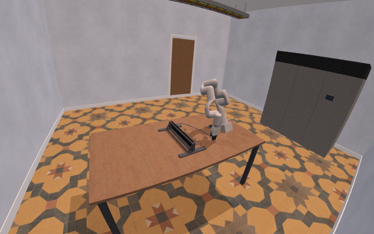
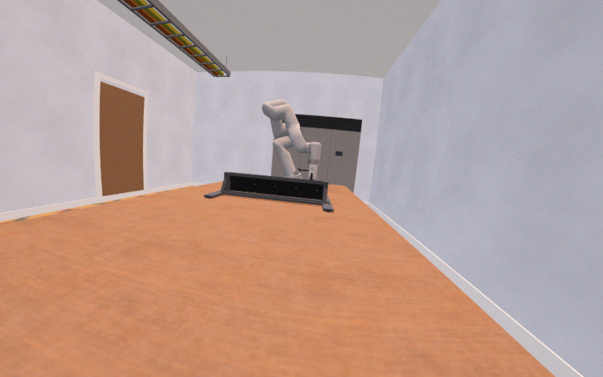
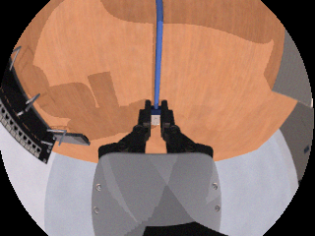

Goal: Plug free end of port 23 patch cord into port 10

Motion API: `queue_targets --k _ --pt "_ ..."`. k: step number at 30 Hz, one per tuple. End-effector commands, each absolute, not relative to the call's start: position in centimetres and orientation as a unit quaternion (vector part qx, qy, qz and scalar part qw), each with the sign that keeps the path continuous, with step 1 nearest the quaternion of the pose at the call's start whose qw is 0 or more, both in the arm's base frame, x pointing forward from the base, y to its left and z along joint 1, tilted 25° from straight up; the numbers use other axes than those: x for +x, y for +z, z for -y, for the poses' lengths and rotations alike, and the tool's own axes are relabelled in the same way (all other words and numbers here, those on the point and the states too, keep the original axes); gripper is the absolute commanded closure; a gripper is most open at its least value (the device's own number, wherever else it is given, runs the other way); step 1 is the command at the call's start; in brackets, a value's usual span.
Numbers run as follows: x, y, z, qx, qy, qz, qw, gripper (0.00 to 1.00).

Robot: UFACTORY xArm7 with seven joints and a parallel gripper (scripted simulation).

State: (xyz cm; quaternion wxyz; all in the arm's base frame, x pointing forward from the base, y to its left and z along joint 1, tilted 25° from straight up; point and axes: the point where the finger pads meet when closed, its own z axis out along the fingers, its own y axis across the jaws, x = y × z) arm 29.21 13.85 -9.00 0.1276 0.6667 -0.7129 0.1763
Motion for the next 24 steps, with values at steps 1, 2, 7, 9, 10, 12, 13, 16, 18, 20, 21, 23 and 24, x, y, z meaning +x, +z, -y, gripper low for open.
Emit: queue_targets --k 1,2,7,9,10,12,13,16,18,20,21,23,24 --pt "29.1 -9.0 -13.8 0.667 0.176 0.713 0.128 1.0" --pt "29.1 -9.0 -13.8 0.667 0.176 0.713 0.128 1.0" --pt "29.1 -8.9 -13.9 0.667 0.176 0.713 0.128 1.0" --pt "29.1 -8.8 -13.9 0.667 0.176 0.713 0.128 1.0" --pt "29.1 -8.8 -13.9 0.667 0.176 0.713 0.128 1.0" --pt "29.1 -8.6 -14.0 0.667 0.176 0.713 0.128 1.0" --pt "29.1 -8.5 -14.0 0.667 0.176 0.713 0.128 1.0" --pt "29.1 -8.2 -14.2 0.667 0.176 0.713 0.128 1.0" --pt "29.1 -8.0 -14.3 0.667 0.176 0.713 0.128 1.0" --pt "29.0 -7.7 -14.4 0.667 0.176 0.713 0.128 1.0" --pt "29.0 -7.6 -14.5 0.667 0.176 0.713 0.128 1.0" --pt "29.0 -7.6 -14.5 0.667 0.176 0.713 0.128 1.0" --pt "29.0 -7.4 -14.5 0.667 0.176 0.713 0.128 1.0"
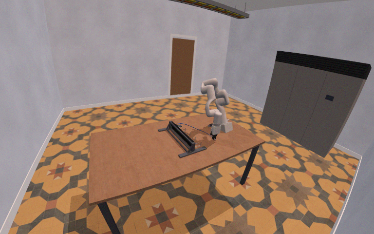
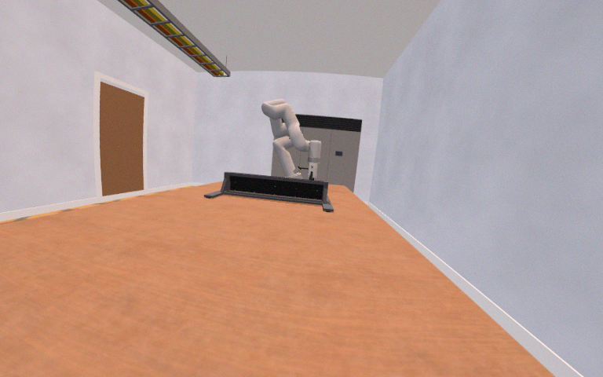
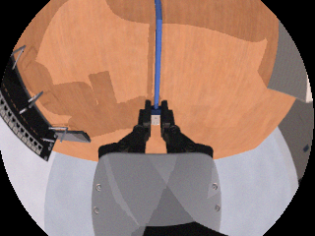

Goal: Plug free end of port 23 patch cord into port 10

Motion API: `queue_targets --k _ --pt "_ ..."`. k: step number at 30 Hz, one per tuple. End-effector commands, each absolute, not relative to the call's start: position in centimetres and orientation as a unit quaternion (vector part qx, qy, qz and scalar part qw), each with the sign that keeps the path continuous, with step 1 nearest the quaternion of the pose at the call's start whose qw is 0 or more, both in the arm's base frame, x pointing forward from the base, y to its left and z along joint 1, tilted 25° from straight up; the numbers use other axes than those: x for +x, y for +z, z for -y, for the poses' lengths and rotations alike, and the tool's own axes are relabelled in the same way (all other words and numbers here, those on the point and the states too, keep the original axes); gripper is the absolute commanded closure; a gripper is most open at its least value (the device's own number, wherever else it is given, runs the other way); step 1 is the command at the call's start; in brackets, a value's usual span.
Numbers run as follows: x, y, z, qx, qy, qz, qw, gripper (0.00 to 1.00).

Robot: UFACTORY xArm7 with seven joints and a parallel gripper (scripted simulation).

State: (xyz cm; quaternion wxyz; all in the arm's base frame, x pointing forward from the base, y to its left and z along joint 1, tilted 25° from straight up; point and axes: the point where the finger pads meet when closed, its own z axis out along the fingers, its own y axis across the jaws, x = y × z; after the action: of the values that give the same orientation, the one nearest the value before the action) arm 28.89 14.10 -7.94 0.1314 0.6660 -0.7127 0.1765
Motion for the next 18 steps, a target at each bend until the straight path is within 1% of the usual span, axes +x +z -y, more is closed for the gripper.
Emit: queue_targets --k 1,18 --pt "29.0 -7.3 -14.6 0.667 0.176 0.713 0.128 1.0" --pt "28.9 -4.9 -15.7 0.667 0.176 0.713 0.128 1.0"
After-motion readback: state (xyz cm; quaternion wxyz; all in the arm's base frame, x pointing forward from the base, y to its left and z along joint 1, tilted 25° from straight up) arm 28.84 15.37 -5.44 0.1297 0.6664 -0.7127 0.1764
